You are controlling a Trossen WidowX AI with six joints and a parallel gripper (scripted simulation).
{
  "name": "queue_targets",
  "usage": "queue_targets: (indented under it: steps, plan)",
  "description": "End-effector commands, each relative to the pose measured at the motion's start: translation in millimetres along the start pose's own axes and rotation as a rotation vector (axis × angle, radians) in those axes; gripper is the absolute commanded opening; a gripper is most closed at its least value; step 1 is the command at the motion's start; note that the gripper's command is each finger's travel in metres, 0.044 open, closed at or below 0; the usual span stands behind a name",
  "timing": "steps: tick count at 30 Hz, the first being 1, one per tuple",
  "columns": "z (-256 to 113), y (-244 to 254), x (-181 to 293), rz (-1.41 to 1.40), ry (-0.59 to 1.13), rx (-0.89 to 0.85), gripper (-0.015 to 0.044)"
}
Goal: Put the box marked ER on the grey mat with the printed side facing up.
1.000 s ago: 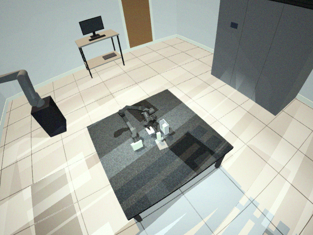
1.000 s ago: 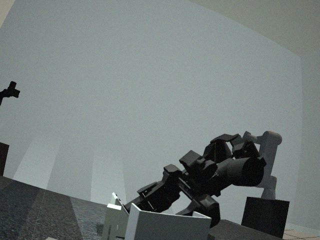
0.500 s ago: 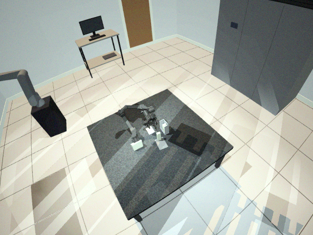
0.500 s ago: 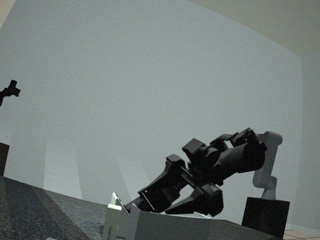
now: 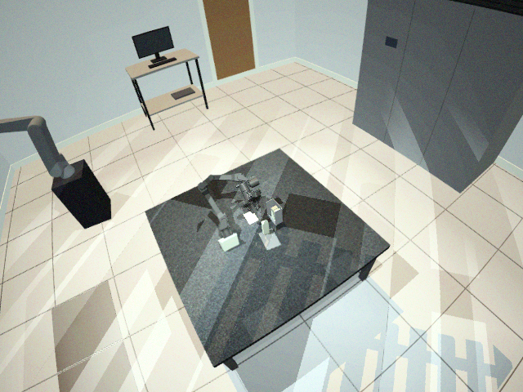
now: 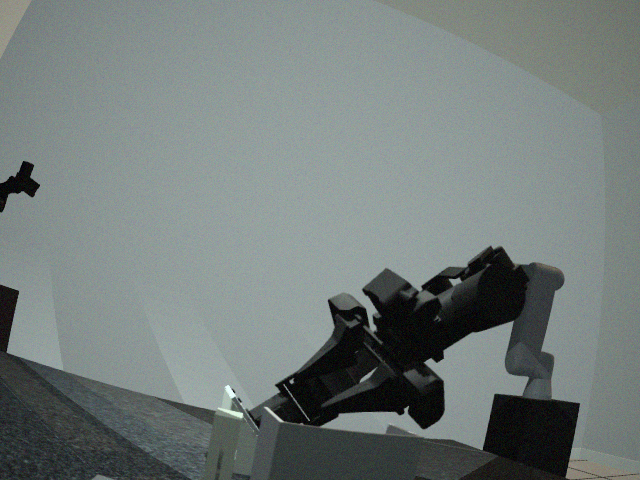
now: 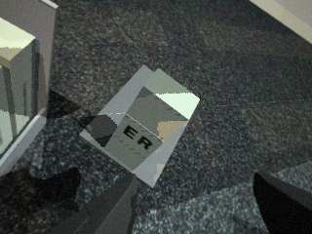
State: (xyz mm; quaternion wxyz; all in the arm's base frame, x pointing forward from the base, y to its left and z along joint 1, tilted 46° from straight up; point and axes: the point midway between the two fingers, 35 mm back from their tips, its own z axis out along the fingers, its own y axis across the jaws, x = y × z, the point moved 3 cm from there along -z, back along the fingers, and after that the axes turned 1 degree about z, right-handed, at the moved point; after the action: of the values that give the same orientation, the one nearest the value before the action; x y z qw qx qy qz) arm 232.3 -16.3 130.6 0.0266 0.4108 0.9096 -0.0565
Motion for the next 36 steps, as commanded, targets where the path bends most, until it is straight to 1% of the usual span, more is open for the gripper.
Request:
queue_targets:
  steps: [1, 8, 22, 36]
  plan:
    - [3, 0, -2, -0.081, 0.037, -0.003, 0.0177]
    - [8, 0, -5, -0.256, 0.099, -0.016, 0.0000]
    - [16, -1, -13, -0.599, 0.211, -0.087, 0.0000]
    - [25, -2, -21, -0.929, 0.293, -0.214, 0.0000]
